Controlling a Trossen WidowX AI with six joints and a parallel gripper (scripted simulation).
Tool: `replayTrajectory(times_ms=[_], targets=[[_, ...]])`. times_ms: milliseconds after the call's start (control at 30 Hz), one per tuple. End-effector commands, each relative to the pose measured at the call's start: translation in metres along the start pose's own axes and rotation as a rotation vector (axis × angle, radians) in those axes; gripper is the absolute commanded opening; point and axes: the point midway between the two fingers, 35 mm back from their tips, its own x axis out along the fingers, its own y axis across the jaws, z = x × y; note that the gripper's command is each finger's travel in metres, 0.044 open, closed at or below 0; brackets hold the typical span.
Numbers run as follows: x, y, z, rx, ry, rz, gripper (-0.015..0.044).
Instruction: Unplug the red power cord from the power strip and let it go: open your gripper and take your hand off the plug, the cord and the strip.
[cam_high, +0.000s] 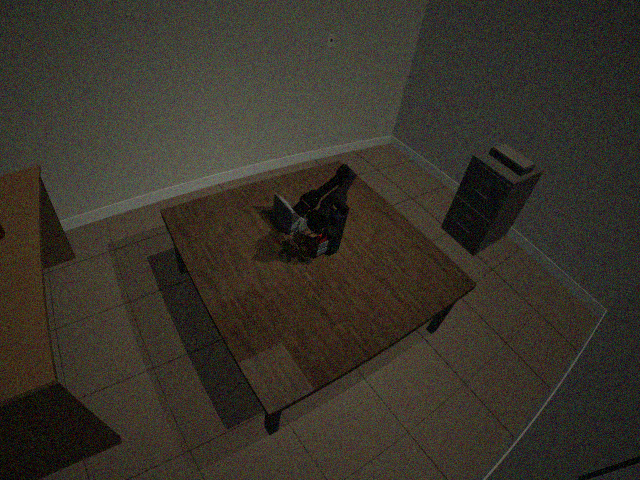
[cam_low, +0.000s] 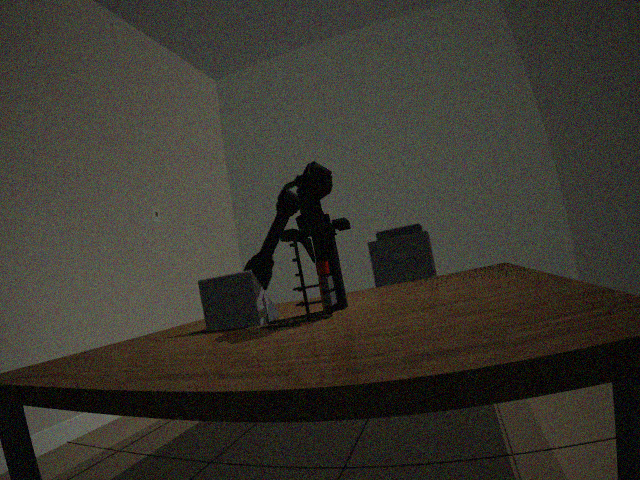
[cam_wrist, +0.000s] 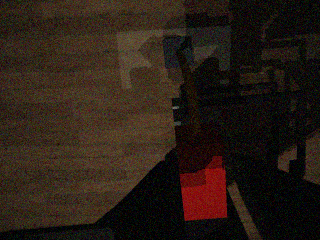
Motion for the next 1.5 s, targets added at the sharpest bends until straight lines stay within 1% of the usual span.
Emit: replayTrajectory(times_ms=[0, 333, 467, 733, 1467], targets=[[0.002, -0.001, -0.002, 0.008, 0.006, 0.001, 0.016], [0.013, -0.001, -0.002, 0.008, 0.007, 0.001, 0.016], [0.01, 0.0, -0.002, 0.001, 0.002, -0.002, 0.0055], [0.01, 0.0, -0.002, 0.001, 0.002, -0.002, 0.0002], [0.008, 0.002, 0.029, 0.004, 0.001, -0.001, 0.0]])
